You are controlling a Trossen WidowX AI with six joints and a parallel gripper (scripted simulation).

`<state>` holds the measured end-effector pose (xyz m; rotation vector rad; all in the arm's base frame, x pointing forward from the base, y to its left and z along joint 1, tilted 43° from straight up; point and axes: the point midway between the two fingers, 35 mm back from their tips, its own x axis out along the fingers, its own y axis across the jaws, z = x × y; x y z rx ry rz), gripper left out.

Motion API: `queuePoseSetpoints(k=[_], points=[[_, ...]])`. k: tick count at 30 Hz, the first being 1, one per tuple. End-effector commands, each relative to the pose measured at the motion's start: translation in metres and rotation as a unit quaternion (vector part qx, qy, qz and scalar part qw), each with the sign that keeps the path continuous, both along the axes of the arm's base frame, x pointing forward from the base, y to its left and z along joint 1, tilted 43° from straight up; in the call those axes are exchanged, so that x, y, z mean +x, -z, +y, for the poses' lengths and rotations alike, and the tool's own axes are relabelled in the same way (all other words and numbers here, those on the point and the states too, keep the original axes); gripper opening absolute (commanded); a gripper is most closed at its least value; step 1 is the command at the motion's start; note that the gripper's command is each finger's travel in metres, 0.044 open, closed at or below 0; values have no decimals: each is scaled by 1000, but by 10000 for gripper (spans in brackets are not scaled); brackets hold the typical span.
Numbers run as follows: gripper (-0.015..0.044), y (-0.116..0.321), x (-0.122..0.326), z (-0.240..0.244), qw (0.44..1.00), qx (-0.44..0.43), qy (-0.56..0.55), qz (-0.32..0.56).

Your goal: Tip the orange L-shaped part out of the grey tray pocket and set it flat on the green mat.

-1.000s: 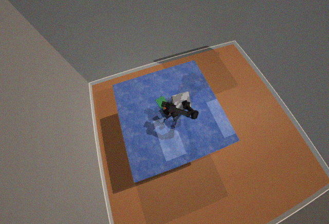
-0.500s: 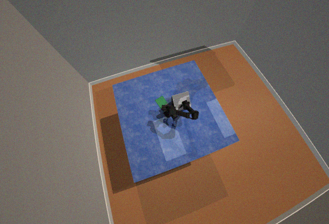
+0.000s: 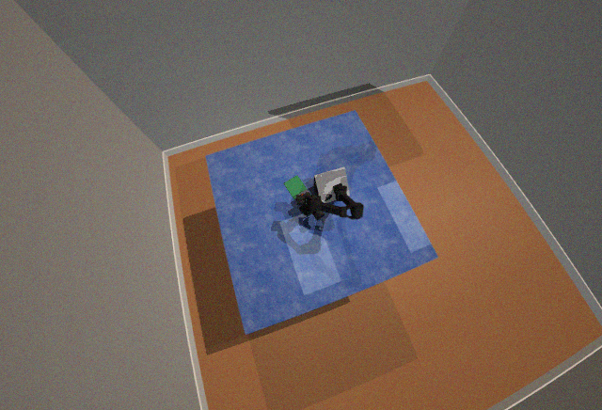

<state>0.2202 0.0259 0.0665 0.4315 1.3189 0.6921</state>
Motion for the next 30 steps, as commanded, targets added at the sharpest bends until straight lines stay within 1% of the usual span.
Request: queuePoseSetpoints(k=[1,7,30], points=[[180,7,-2,6,1000,1,1,5],[180,12,-1,11,1000,1,1,5],[180,10,0,11,1000,4,0,1]])
